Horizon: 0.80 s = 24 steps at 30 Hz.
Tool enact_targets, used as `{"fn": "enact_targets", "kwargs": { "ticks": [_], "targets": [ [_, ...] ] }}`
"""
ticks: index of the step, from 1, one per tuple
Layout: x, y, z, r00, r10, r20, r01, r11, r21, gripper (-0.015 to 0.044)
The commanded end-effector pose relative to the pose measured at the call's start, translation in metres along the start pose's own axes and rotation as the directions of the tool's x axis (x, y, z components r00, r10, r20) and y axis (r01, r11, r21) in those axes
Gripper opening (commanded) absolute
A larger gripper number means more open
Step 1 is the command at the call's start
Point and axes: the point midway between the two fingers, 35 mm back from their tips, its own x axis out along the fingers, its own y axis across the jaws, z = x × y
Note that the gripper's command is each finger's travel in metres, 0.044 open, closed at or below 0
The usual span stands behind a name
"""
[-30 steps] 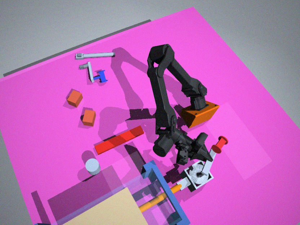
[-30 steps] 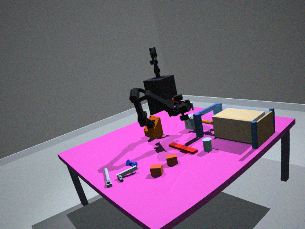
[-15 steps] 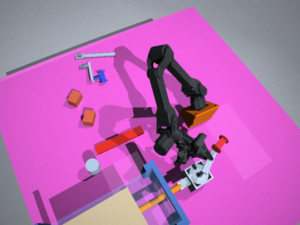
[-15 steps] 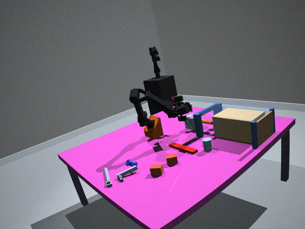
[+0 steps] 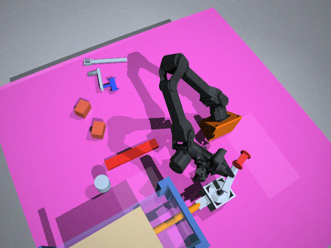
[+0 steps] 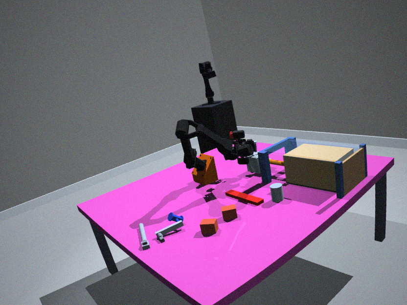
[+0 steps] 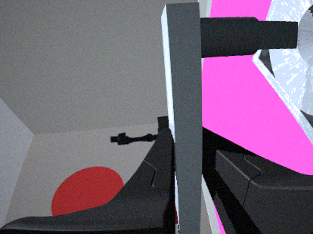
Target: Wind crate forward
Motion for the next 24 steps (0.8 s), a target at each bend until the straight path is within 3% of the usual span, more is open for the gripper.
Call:
{"fn": "enact_targets", "kwargs": {
  "ticks": [1, 24],
  "targets": [
    [-0.0003, -0.0039, -0.0002, 1.000, 0.006, 0.001, -0.006, 1.000, -0.003, 0.0000],
    [-0.0062, -0.0112, 0.0013, 1.000, 0.006, -0.002, -0.006, 1.000, -0.003, 0.0000]
  ]
}}
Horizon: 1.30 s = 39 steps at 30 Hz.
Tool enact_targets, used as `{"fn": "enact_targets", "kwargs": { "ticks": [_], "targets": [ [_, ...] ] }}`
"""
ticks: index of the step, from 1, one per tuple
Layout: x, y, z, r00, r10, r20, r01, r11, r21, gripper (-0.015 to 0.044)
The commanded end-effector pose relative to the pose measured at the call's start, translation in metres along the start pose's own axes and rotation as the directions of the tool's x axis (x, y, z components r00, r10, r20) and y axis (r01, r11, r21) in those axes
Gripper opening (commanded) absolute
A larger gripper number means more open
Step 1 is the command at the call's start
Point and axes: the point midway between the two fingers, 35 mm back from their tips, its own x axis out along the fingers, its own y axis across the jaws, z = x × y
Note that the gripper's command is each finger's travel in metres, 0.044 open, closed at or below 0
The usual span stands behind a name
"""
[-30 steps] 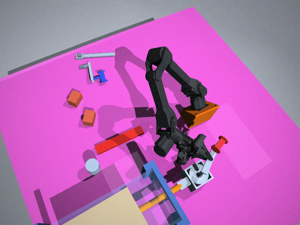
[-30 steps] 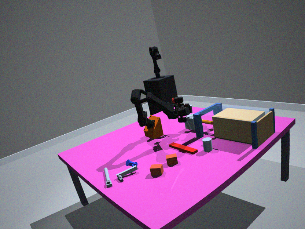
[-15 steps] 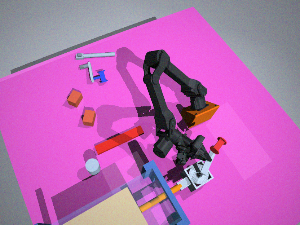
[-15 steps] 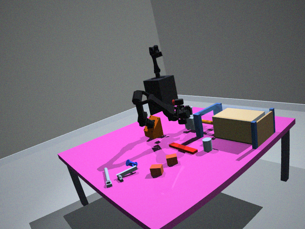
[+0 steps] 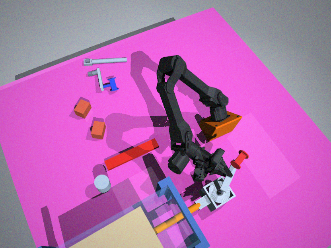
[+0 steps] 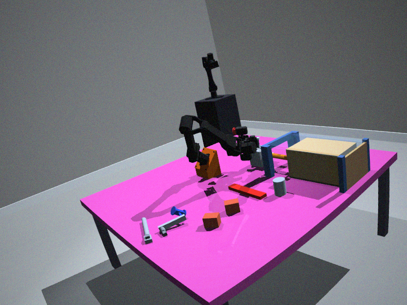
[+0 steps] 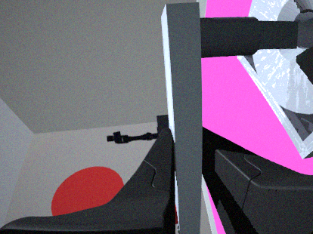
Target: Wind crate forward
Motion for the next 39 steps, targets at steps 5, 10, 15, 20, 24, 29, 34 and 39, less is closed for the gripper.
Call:
{"fn": "enact_targets", "kwargs": {
  "ticks": [5, 10, 15, 20, 24, 29, 34, 39],
  "targets": [
    [-0.003, -0.002, 0.004, 1.000, 0.006, 0.000, -0.006, 1.000, -0.007, 0.0000],
    [-0.003, -0.005, 0.005, 1.000, 0.006, -0.005, -0.006, 1.000, -0.007, 0.0000],
    [-0.003, -0.008, 0.005, 1.000, 0.006, -0.010, -0.006, 1.000, -0.007, 0.0000],
    [-0.003, -0.010, 0.006, 1.000, 0.003, -0.016, -0.003, 1.000, -0.003, 0.0000],
    [-0.003, -0.011, 0.006, 1.000, 0.000, -0.018, 0.000, 1.000, -0.001, 0.0000],
    [-0.003, -0.012, 0.006, 1.000, 0.000, -0.019, 0.000, 1.000, 0.000, 0.0000],
    [-0.003, -0.013, 0.006, 1.000, 0.000, -0.022, 0.000, 1.000, 0.000, 0.0000],
    [-0.003, -0.016, 0.006, 1.000, 0.000, -0.025, 0.000, 1.000, 0.000, 0.0000]
  ]
}}
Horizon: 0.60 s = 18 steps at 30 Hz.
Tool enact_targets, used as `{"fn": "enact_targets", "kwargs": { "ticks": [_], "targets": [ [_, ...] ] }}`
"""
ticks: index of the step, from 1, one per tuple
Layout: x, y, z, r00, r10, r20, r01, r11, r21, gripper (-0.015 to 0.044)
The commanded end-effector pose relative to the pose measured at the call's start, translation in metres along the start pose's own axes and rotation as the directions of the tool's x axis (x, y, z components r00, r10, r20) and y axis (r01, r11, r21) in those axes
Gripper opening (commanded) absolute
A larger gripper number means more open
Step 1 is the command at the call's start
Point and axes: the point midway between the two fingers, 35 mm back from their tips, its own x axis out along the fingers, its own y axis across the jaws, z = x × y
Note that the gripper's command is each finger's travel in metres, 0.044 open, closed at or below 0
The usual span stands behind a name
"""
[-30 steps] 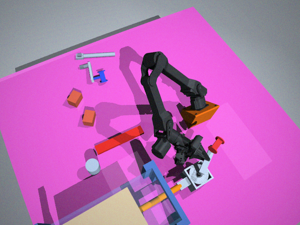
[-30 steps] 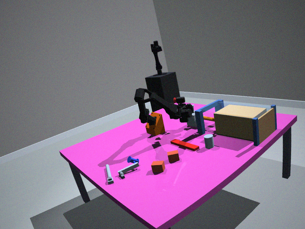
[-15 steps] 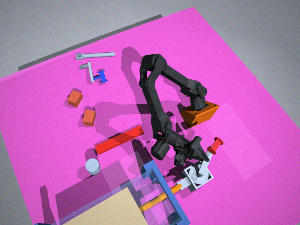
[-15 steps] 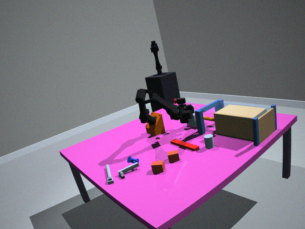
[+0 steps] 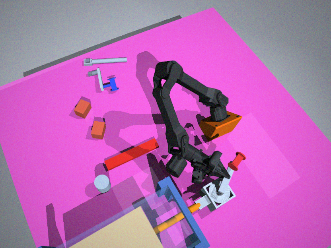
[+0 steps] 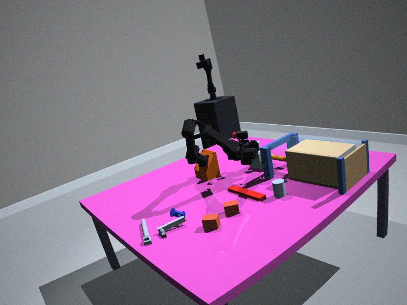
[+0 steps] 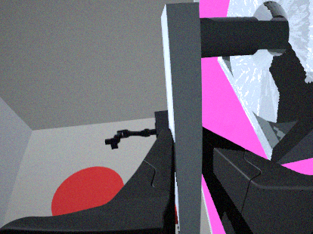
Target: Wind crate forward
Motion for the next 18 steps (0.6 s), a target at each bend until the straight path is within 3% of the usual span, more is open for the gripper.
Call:
{"fn": "enact_targets", "kwargs": {
  "ticks": [1, 17, 18],
  "targets": [
    [-0.0003, -0.0004, 0.0012, 1.000, 0.006, 0.001, -0.006, 1.000, -0.005, 0.0000],
    [0.0003, -0.0064, 0.0000, 1.000, 0.005, -0.004, -0.005, 1.000, -0.005, 0.0000],
    [0.0009, -0.0064, -0.0014, 1.000, 0.000, -0.005, 0.000, 1.000, -0.001, 0.0026]
  ]
}}
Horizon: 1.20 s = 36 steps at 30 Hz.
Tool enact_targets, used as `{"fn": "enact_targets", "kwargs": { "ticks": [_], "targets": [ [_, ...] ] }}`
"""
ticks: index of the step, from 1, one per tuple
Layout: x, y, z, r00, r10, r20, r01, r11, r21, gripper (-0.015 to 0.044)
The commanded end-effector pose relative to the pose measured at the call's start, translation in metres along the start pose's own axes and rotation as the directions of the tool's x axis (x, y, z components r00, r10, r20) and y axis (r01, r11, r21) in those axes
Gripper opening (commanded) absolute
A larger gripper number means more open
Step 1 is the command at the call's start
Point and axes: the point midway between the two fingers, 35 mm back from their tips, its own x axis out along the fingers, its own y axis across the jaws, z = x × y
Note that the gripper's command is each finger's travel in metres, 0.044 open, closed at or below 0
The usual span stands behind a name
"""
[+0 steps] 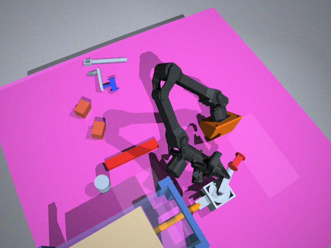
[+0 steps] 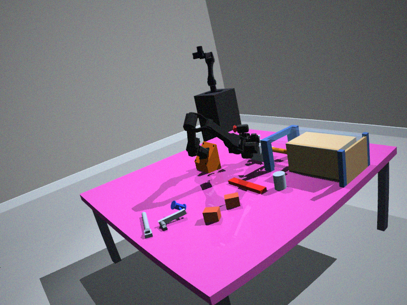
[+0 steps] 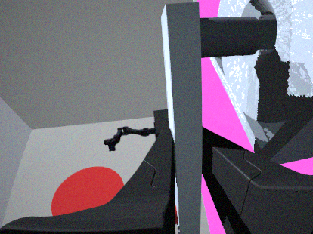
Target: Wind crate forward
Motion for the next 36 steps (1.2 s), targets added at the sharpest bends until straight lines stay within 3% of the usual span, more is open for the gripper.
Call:
{"fn": "enact_targets", "kwargs": {
  "ticks": [1, 8, 36],
  "targets": [
    [0.0000, 0.0004, 0.0000, 1.000, 0.001, 0.000, -0.001, 1.000, 0.000, 0.0053],
    [0.0000, 0.0004, 0.0000, 1.000, 0.001, 0.000, -0.001, 1.000, 0.000, 0.0236],
    [0.0000, 0.0004, 0.0000, 1.000, 0.001, 0.000, -0.001, 1.000, 0.000, 0.0240]
  ]
}}
